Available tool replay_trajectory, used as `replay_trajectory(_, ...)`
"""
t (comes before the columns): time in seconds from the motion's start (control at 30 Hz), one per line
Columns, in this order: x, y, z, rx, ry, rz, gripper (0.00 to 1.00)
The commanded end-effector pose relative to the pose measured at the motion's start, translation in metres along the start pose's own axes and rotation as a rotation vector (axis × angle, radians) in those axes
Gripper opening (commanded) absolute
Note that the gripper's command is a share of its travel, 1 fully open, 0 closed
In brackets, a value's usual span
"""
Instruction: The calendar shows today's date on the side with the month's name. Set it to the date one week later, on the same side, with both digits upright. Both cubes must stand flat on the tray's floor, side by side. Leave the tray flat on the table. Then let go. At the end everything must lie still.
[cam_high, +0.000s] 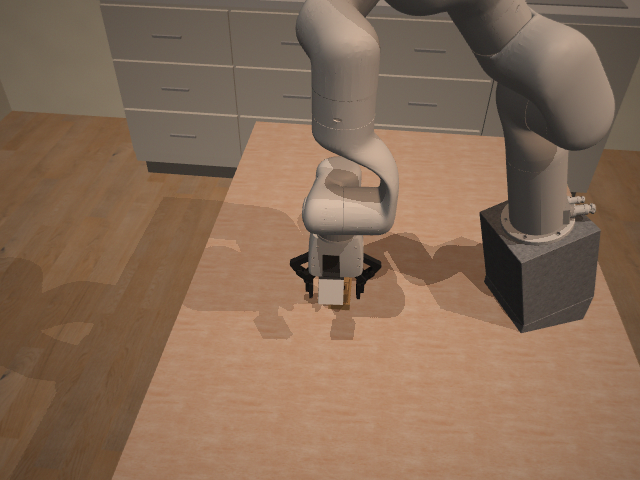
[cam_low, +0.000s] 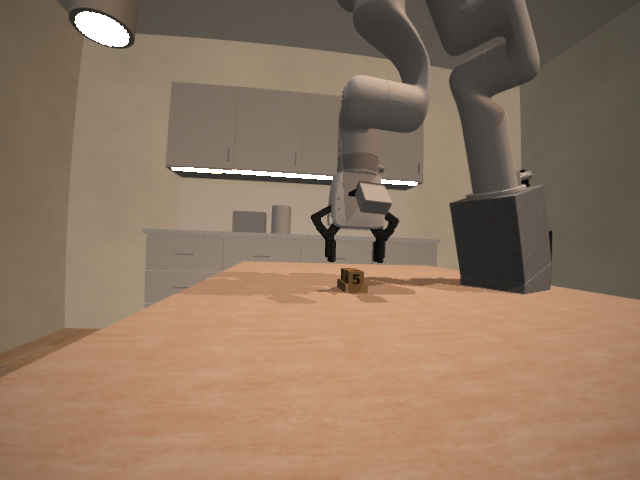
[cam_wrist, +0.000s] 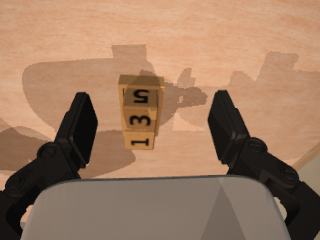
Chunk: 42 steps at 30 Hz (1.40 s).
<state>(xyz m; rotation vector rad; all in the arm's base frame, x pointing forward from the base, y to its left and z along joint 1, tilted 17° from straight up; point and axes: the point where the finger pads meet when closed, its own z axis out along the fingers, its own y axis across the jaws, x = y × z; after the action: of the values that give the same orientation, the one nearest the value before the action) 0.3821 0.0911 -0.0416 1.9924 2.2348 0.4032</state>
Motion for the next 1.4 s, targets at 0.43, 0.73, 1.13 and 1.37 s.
replay_trajectory(0.43, 0.023, -0.008, 0.009, -0.004, -0.001, 0.088, 1.00)
replay_trajectory(0.73, 0.023, -0.008, 0.019, -0.004, -0.001, 0.088, 1.00)
replay_trajectory(1.13, 0.023, -0.008, 0.019, -0.004, -0.001, 0.088, 1.00)
replay_trajectory(1.37, 0.023, -0.008, 0.019, -0.004, -0.001, 0.088, 1.00)
